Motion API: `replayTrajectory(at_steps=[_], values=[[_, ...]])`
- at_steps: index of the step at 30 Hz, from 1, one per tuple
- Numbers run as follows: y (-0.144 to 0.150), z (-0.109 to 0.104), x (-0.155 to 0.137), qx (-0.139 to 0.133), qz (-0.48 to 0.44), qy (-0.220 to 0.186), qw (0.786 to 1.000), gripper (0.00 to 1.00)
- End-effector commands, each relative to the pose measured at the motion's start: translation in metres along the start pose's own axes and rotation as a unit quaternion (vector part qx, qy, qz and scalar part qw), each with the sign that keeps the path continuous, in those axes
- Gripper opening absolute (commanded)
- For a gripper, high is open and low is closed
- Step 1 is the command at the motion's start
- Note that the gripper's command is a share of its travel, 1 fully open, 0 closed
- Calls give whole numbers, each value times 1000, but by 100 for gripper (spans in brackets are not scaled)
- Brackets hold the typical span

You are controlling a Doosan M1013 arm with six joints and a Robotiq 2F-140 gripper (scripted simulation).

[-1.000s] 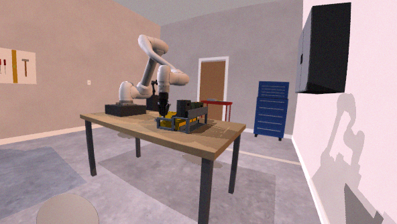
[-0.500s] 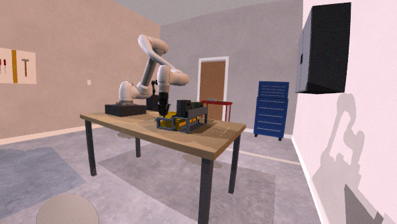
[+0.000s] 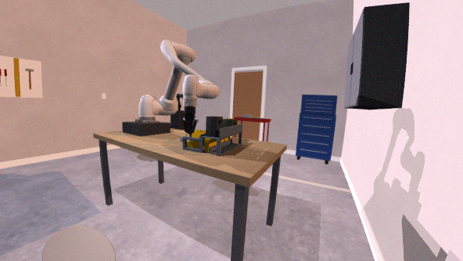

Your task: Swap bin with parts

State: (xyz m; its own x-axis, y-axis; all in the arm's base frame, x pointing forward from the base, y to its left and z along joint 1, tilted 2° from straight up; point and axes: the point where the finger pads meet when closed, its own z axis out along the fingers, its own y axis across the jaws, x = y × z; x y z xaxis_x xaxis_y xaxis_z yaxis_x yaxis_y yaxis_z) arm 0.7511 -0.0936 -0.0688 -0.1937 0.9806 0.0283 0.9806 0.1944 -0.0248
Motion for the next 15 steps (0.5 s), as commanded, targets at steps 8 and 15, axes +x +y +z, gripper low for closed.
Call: replayTrajectory(at_steps=[8, 15], values=[[-8, -10, 0, 0, 2, 3, 1000, 10], [-8, -22, 0, 0, 2, 3, 1000, 10]])
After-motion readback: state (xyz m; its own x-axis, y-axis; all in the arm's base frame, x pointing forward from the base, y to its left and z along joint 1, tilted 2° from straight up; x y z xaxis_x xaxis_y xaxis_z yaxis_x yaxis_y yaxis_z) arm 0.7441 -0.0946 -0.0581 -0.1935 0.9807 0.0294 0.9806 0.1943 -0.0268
